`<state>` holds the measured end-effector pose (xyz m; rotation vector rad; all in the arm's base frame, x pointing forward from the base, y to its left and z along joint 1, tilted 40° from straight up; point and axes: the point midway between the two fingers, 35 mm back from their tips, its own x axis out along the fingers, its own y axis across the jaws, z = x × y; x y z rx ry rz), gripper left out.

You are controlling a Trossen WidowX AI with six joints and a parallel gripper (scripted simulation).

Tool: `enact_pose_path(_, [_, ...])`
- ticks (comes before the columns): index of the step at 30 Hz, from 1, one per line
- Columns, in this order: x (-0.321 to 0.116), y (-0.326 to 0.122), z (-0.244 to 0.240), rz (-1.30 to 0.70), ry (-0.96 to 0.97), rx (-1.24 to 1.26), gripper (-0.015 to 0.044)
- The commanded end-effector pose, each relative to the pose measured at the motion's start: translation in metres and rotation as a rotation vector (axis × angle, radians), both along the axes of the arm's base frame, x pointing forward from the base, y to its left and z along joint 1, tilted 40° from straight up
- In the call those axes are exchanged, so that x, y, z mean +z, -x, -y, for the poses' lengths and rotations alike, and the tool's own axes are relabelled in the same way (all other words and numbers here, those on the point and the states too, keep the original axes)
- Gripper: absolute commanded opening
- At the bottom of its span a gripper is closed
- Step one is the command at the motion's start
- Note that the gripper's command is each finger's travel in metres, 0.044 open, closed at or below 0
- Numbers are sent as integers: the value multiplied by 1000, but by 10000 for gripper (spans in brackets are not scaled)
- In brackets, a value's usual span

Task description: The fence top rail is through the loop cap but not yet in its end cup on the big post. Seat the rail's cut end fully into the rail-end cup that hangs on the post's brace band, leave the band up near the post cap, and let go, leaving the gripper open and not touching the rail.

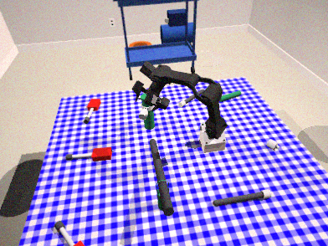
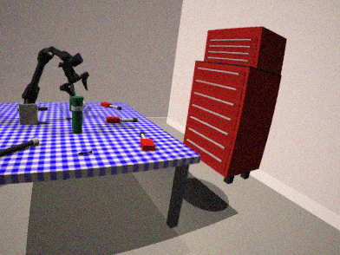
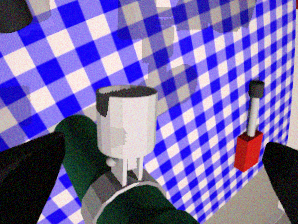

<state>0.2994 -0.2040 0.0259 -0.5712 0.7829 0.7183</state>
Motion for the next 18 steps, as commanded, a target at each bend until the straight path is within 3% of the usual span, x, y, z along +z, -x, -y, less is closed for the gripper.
enact_pose_path(1, [-19, 2, -17, -16, -9, 3, 440])
enact_pose_path(18, [-35, -8, -24, -16, -9, 3, 440])
